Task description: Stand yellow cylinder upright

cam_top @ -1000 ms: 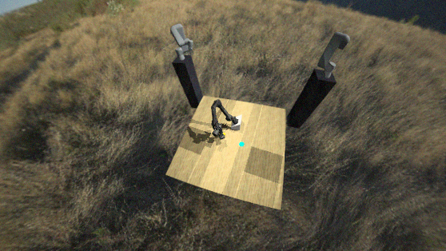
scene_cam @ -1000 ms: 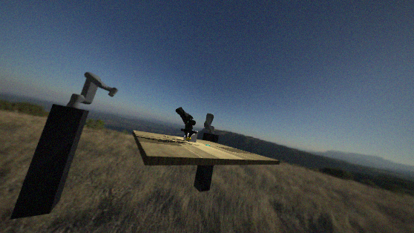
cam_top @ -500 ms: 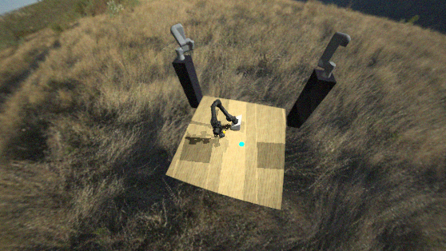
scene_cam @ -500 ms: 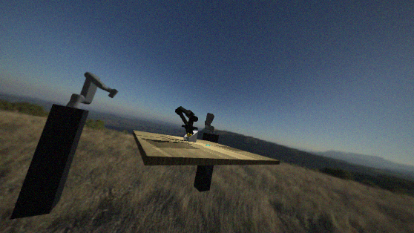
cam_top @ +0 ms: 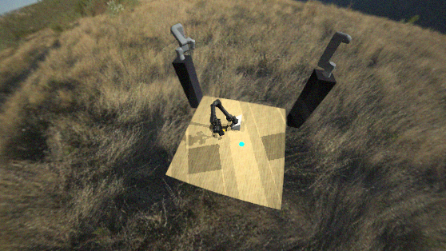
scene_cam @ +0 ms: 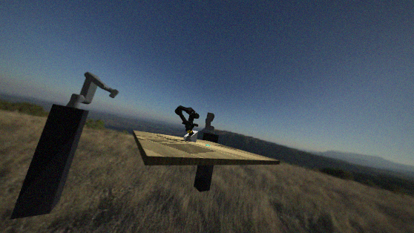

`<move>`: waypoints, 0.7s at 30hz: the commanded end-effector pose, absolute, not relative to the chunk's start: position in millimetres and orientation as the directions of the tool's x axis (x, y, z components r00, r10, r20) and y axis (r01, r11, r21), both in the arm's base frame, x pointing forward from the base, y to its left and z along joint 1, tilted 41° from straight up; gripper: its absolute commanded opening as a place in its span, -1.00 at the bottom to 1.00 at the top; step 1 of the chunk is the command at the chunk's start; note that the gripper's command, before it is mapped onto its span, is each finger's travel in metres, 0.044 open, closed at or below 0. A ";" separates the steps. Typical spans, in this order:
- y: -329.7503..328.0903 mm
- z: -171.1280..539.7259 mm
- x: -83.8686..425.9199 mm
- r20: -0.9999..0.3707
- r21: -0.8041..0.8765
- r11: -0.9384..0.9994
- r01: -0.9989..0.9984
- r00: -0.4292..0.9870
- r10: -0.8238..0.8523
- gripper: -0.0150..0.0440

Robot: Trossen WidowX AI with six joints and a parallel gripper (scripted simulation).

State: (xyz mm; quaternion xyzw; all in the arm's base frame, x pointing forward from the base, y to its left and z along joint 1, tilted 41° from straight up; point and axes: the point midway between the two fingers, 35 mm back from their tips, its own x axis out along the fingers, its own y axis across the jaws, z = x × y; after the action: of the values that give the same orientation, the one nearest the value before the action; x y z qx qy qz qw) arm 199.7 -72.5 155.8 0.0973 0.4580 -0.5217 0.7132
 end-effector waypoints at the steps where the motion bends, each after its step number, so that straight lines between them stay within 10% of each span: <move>1: -65.0 154.5 206.8 -0.757 -0.378 0.488 0.787 0.040 -0.652 -0.14; 21: -21.7 130.3 239.0 -0.776 -0.552 0.714 0.431 0.046 -0.629 -0.14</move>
State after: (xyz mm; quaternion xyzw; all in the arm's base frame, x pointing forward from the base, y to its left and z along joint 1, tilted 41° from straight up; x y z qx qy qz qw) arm 232.2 -31.5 136.1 -0.0549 0.5648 -0.3967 0.7215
